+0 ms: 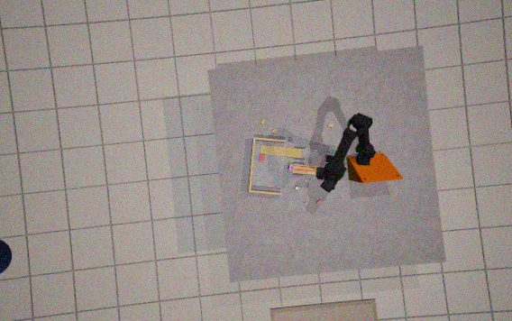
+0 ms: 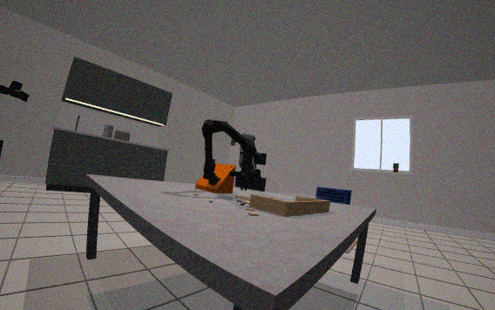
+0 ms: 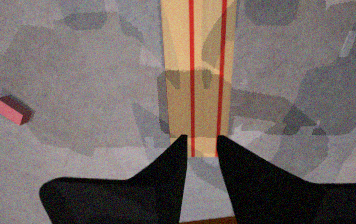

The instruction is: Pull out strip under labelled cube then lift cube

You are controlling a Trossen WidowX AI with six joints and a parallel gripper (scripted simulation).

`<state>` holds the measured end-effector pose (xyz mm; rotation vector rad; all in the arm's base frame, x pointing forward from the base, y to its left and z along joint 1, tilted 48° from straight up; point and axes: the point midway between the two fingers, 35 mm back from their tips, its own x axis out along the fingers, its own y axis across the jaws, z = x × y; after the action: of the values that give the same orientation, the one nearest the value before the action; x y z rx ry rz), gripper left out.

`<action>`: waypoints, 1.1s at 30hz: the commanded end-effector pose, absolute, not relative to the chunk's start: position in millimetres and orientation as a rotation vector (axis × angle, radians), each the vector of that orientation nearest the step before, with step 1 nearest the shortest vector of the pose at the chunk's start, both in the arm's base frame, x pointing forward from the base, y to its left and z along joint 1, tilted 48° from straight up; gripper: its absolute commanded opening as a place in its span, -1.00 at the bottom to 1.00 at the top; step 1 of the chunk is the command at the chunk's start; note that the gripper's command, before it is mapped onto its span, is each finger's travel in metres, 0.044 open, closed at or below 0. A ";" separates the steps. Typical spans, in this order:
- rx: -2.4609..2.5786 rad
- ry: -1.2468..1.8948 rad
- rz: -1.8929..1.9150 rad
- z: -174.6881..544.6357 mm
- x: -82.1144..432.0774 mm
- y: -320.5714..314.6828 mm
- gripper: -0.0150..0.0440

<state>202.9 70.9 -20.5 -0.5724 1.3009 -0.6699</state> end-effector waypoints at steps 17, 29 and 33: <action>-0.538 1.276 -0.694 -3.8 267.1 76.4 1.00; -0.537 1.274 -0.694 4.7 300.9 79.7 1.00; -0.537 1.274 -0.694 7.7 312.1 80.9 1.00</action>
<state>299.8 79.1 3.4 -0.5344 1.2795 -0.6969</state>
